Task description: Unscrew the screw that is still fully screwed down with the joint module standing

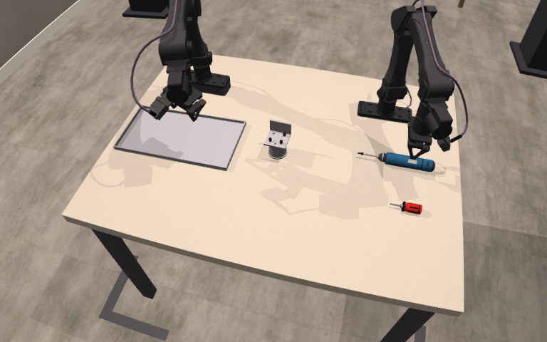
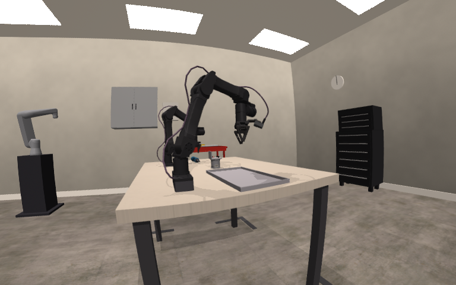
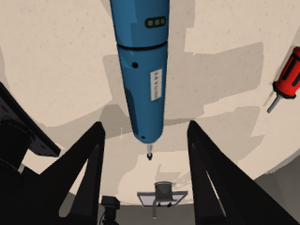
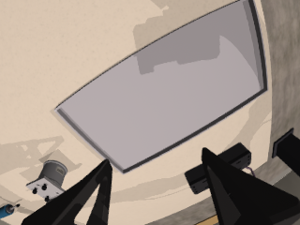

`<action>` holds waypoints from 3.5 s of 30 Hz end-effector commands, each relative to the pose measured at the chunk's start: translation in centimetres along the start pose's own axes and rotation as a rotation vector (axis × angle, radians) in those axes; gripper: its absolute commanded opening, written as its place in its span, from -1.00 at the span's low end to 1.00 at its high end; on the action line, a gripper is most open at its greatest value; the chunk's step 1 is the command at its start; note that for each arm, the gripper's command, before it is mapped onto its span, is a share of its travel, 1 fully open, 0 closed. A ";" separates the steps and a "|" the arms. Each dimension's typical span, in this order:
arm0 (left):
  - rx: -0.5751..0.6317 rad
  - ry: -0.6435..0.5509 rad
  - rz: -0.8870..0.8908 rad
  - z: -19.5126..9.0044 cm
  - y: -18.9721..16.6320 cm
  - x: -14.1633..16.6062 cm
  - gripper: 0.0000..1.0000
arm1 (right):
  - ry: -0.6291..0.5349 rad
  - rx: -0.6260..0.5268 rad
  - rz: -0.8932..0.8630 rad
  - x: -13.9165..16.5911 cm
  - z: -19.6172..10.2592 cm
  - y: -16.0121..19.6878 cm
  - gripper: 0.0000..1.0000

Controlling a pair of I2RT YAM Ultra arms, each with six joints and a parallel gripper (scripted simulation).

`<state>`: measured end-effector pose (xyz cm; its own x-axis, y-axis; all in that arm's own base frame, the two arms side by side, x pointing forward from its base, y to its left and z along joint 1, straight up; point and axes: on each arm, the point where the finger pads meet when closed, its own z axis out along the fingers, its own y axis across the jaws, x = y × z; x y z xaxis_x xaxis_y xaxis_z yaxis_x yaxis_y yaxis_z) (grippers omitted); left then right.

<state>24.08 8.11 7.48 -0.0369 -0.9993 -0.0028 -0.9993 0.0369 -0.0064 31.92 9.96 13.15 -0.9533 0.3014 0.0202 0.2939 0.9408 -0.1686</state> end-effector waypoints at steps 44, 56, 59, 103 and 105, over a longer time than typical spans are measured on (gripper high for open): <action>0.002 -0.001 -0.002 -0.3 0.0 0.0 0.30 | -0.395 0.135 0.785 -3.5 -4.2 -7.8 0.72; 0.002 -0.001 -0.002 -0.3 0.0 0.0 0.30 | -0.485 0.133 0.936 -4.0 -5.1 -9.3 0.72; 0.002 -0.001 -0.002 -0.3 0.0 0.0 0.30 | -0.531 0.115 1.005 -4.4 -6.0 -9.8 0.72; 0.002 -0.001 -0.002 -0.3 0.0 0.0 0.30 | -0.584 0.136 1.094 -4.7 -6.0 -10.5 0.72; 0.066 0.007 0.059 -0.6 -2.7 0.8 0.30 | -0.584 0.136 1.094 -4.7 -6.0 -10.5 0.72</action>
<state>24.23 7.90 7.46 -0.0452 -0.9990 0.0007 -0.9990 0.0452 -0.0068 33.97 0.36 20.46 -0.1215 0.7871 -0.6047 0.9722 0.2173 0.0874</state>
